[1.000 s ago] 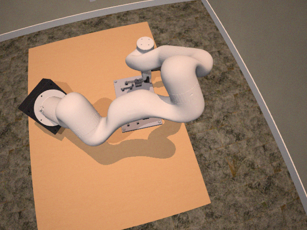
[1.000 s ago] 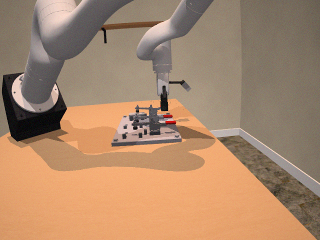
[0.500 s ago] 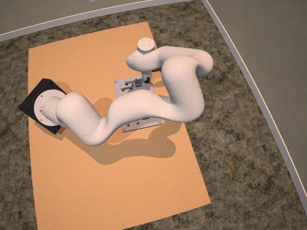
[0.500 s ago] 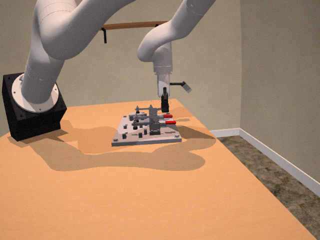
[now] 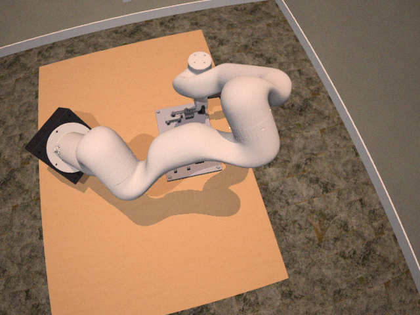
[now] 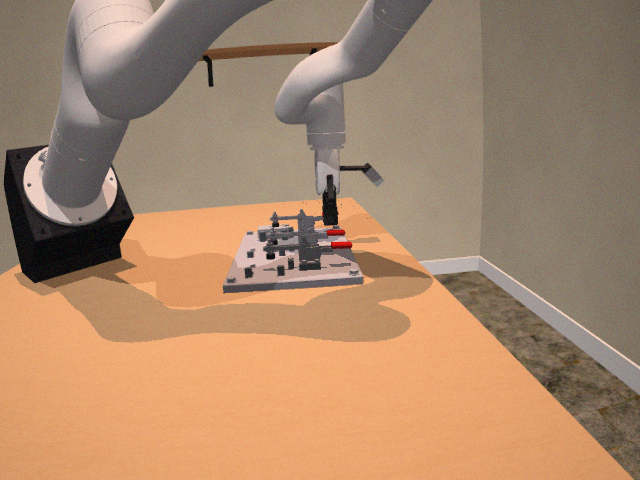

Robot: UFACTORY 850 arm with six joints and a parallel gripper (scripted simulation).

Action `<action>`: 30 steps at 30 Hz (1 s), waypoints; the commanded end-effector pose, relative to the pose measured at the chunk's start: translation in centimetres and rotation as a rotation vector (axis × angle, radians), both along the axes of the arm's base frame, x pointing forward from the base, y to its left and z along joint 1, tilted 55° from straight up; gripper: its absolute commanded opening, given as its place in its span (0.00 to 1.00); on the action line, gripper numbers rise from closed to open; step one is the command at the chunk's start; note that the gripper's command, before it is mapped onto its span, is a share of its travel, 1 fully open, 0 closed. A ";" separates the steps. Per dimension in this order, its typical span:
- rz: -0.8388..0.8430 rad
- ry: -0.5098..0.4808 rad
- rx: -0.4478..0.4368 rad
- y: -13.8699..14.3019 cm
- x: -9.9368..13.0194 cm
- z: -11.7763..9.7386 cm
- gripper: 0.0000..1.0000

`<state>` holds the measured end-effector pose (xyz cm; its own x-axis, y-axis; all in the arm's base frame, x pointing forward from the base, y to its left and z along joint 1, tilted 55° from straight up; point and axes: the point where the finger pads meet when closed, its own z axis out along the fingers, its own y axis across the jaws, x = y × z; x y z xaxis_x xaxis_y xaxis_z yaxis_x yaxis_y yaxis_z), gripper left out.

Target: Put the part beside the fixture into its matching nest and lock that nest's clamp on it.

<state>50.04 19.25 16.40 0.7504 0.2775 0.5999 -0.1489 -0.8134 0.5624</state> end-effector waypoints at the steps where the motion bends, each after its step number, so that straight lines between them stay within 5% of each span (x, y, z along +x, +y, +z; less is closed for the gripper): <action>1: 0.001 0.000 0.001 0.1 0.0 0.0 0.00; 30: 0.001 0.000 0.001 -0.1 0.3 -0.1 0.00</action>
